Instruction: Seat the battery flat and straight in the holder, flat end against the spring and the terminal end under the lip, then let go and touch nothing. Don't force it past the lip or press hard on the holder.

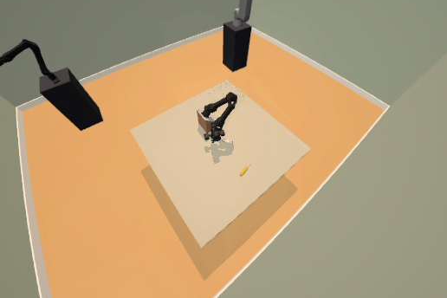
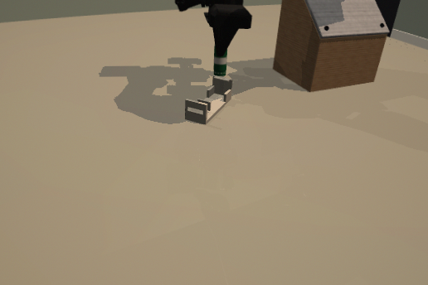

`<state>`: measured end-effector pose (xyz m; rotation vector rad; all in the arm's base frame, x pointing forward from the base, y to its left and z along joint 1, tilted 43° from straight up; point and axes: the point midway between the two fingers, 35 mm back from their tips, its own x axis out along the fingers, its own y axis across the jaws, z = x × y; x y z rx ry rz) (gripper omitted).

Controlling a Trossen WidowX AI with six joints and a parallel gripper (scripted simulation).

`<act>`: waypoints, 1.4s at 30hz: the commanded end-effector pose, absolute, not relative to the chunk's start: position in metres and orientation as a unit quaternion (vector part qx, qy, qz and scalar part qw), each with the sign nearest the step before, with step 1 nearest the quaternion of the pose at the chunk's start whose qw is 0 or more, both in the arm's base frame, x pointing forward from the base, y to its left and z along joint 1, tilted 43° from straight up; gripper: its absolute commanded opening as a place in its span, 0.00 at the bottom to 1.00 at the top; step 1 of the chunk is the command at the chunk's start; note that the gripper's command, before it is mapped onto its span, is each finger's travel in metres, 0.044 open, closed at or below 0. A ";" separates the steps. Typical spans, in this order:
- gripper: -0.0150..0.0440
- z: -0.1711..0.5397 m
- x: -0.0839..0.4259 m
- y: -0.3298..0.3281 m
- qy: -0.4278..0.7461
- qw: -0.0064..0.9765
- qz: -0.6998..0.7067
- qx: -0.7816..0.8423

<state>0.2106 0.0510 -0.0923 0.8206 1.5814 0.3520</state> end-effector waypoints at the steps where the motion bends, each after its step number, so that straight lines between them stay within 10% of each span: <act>1: 0.25 -0.100 0.207 0.045 0.690 0.613 0.151 0.354; 42: 0.25 -0.061 0.195 -0.030 0.690 0.613 0.152 0.354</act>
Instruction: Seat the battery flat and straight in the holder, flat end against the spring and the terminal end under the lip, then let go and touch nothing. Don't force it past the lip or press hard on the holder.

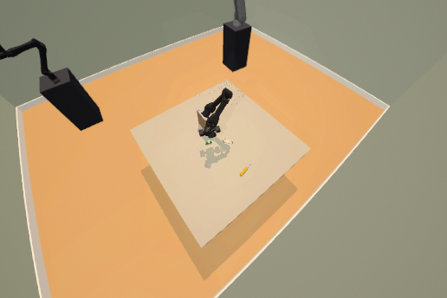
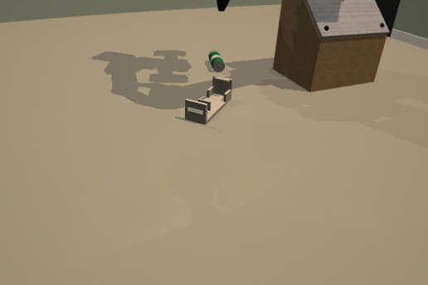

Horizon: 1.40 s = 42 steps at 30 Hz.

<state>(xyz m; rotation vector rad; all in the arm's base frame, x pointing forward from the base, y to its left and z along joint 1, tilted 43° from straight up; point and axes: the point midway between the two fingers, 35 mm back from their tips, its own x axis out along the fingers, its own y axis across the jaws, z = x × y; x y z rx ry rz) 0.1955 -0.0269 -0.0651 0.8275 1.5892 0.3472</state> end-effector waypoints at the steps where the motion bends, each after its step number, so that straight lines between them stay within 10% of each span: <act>1: 0.25 -0.061 0.195 -0.030 0.690 0.613 0.152 0.354; 8: 0.25 -0.063 0.194 -0.028 0.690 0.610 0.152 0.359; 17: 0.65 -0.093 0.195 -0.015 0.585 0.700 0.396 0.105; 26: 0.66 -0.124 0.190 0.001 0.372 0.681 0.601 -0.191; 42: 0.66 -0.125 0.190 0.001 0.367 0.680 0.604 -0.197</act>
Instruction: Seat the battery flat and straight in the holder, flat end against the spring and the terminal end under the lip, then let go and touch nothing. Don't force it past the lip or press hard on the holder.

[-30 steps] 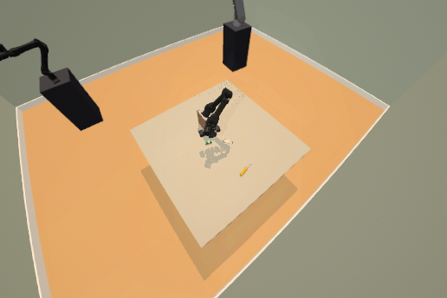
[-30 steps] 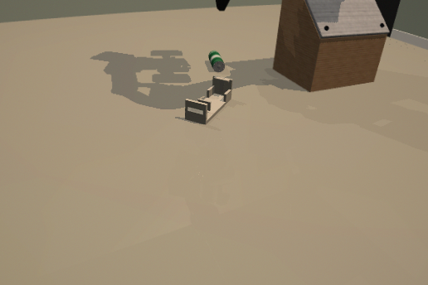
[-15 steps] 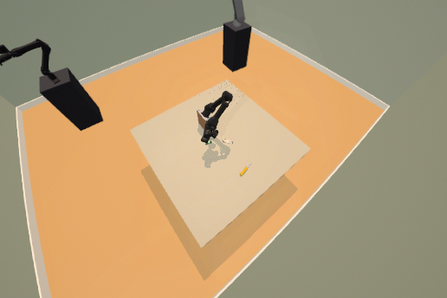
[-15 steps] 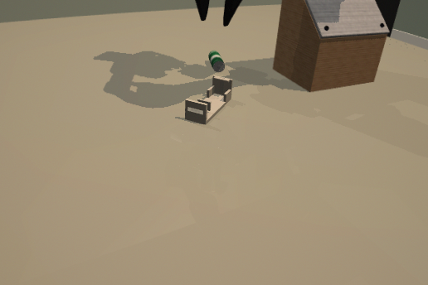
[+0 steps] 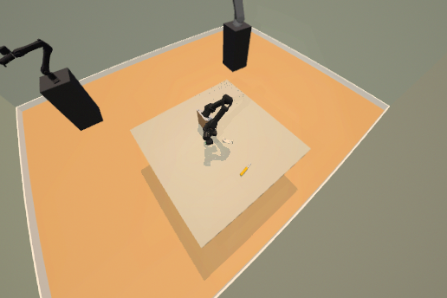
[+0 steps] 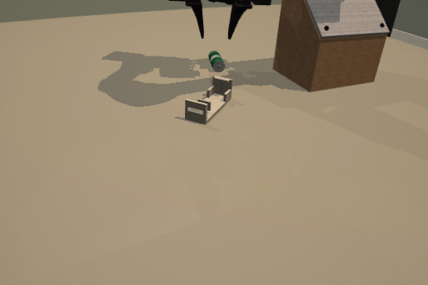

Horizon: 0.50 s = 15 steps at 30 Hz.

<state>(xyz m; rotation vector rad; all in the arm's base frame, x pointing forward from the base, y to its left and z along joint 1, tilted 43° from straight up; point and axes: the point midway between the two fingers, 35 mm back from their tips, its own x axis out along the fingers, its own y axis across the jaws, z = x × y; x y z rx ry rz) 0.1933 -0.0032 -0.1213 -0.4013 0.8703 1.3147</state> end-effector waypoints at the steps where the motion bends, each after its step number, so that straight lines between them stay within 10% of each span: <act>1: 0.66 -0.125 0.190 0.001 0.367 0.680 0.604 -0.197; 15: 0.66 -0.134 0.191 0.009 0.369 0.680 0.603 -0.195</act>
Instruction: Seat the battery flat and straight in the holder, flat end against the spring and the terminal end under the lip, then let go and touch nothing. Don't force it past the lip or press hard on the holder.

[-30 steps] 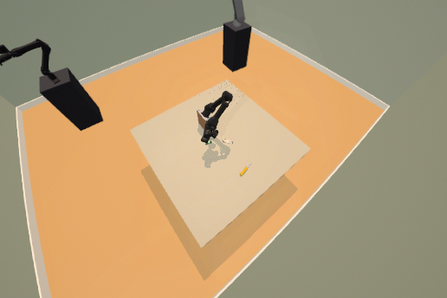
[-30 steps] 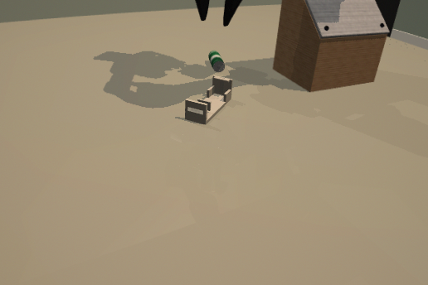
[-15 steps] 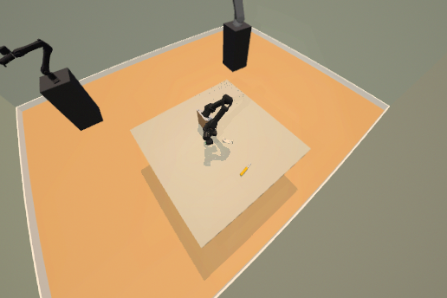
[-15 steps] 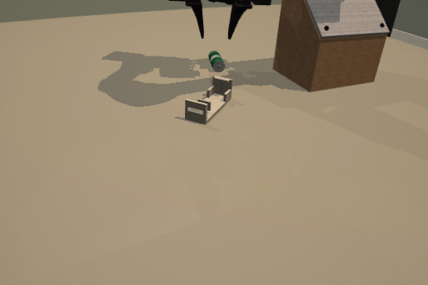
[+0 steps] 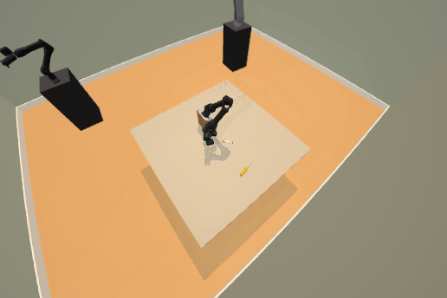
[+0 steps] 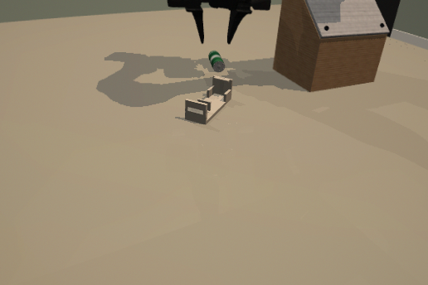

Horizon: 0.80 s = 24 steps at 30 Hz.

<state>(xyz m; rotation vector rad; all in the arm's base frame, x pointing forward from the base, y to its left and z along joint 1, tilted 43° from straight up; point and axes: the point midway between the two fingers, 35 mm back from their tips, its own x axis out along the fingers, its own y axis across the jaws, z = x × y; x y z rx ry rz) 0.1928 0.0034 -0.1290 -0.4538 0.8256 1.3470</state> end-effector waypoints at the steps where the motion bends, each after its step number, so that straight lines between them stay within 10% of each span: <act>1: 0.66 -0.135 0.191 0.010 0.369 0.680 0.603 -0.195; 24: 0.66 -0.161 0.190 0.036 0.366 0.680 0.604 -0.196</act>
